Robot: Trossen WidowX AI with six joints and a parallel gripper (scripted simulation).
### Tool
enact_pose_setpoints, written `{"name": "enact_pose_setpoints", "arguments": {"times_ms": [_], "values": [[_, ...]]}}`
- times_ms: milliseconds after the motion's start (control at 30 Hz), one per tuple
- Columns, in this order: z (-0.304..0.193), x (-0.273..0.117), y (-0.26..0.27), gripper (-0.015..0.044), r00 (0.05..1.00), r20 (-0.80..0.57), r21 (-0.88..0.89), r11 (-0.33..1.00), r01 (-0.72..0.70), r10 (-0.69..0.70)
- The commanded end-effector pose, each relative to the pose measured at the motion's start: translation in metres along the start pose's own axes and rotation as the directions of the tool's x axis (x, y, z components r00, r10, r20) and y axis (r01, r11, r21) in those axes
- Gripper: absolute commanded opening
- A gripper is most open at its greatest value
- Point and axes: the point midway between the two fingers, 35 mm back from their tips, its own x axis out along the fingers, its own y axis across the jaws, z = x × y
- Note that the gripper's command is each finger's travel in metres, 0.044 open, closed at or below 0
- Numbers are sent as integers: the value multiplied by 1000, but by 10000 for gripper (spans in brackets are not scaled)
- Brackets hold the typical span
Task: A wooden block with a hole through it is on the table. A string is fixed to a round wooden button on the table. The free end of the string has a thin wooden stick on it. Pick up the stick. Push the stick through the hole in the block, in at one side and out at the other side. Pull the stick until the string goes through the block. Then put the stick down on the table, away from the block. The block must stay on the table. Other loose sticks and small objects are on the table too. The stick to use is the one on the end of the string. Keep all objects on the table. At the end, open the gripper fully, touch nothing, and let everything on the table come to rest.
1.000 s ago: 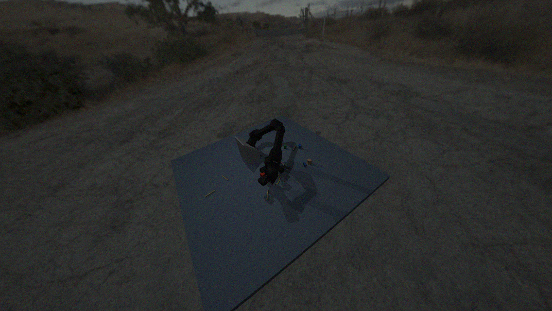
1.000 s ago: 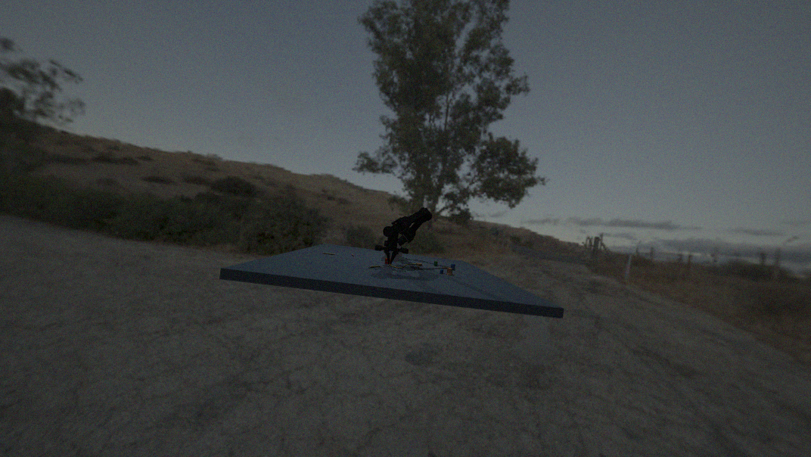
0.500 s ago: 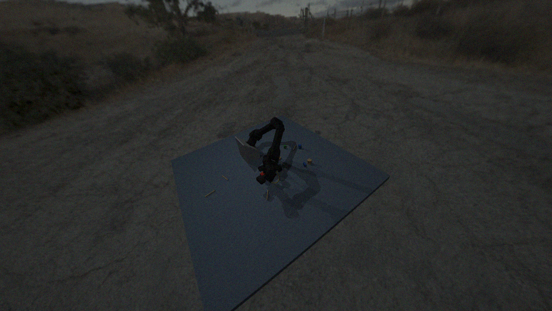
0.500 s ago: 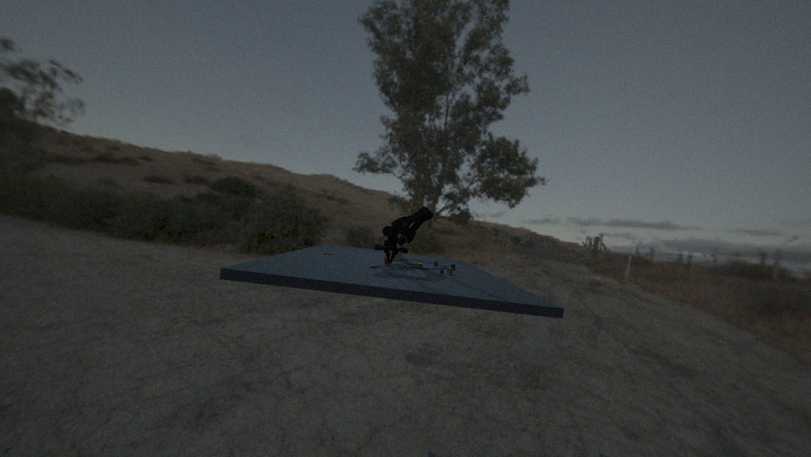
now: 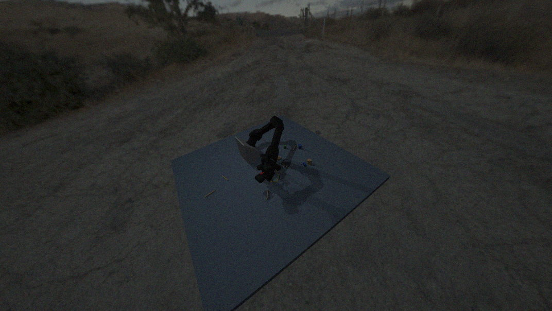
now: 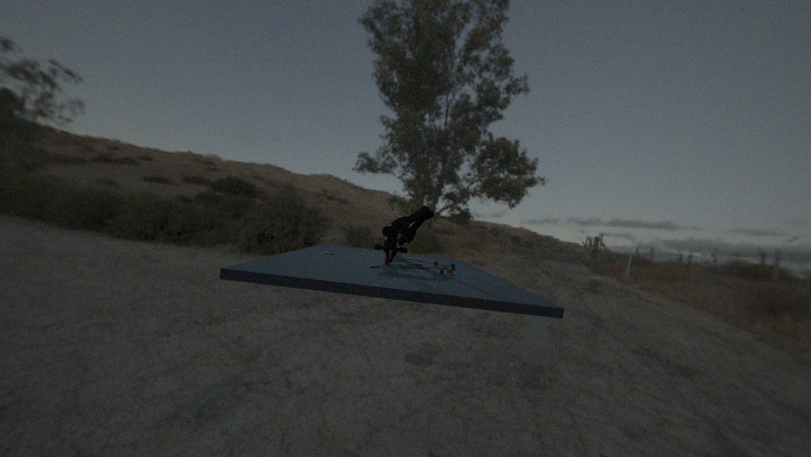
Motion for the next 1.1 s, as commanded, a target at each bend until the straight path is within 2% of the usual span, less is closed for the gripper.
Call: {"name": "enact_pose_setpoints", "arguments": {"times_ms": [0,1067], "values": [[6,0,0,0,1000,4,-3,1000,-2,2],[52,0,0,0,1000,4,-1,1000,-2,2]]}}
